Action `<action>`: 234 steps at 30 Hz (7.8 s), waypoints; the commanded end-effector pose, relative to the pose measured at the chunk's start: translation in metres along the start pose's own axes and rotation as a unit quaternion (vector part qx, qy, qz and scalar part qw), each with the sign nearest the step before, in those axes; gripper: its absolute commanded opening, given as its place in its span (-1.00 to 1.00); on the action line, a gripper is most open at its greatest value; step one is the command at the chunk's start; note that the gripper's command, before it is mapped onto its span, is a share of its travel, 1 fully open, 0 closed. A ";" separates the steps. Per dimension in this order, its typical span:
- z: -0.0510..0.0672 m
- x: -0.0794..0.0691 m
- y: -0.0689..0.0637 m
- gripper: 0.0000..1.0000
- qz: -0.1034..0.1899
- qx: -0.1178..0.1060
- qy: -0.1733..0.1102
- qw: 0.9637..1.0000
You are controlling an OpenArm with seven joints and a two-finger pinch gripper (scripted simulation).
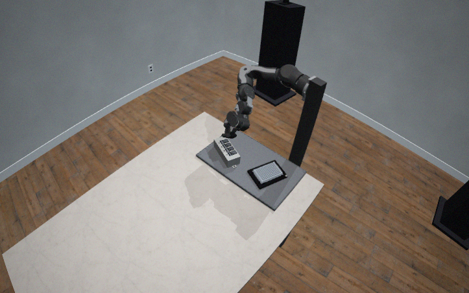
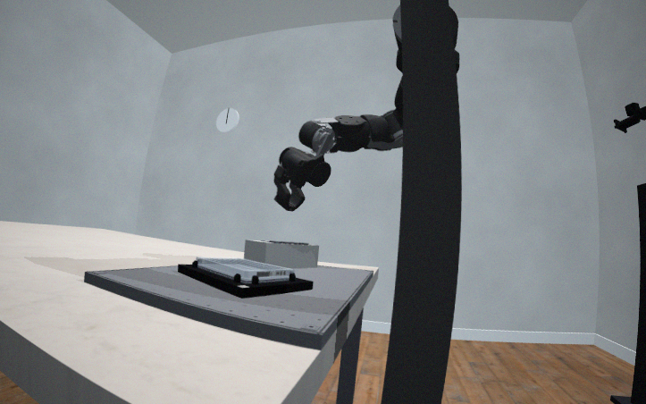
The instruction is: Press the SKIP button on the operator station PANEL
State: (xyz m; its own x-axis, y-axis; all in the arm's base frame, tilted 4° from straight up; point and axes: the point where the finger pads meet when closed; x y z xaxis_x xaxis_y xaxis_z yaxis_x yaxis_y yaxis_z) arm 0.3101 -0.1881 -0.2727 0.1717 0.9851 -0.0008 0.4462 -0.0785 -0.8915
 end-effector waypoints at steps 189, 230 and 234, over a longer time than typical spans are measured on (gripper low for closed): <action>0.038 0.014 0.055 -1.00 0.004 -0.101 0.004 0.995; 0.031 0.012 0.049 -1.00 0.006 -0.103 0.005 0.995; 0.025 0.011 0.037 -1.00 0.009 -0.104 0.006 0.995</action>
State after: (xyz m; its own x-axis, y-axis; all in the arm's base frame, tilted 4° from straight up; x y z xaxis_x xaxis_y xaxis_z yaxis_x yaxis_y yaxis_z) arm 0.3084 -0.1750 -0.3157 0.1833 0.9831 0.0000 0.6250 -0.1165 -0.7718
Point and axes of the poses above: the point where the finger pads meet when closed, its own y axis out along the fingers, its own x axis across the jaws, z = x × y, and after that the axes turned 7 degrees about -y, right-handed
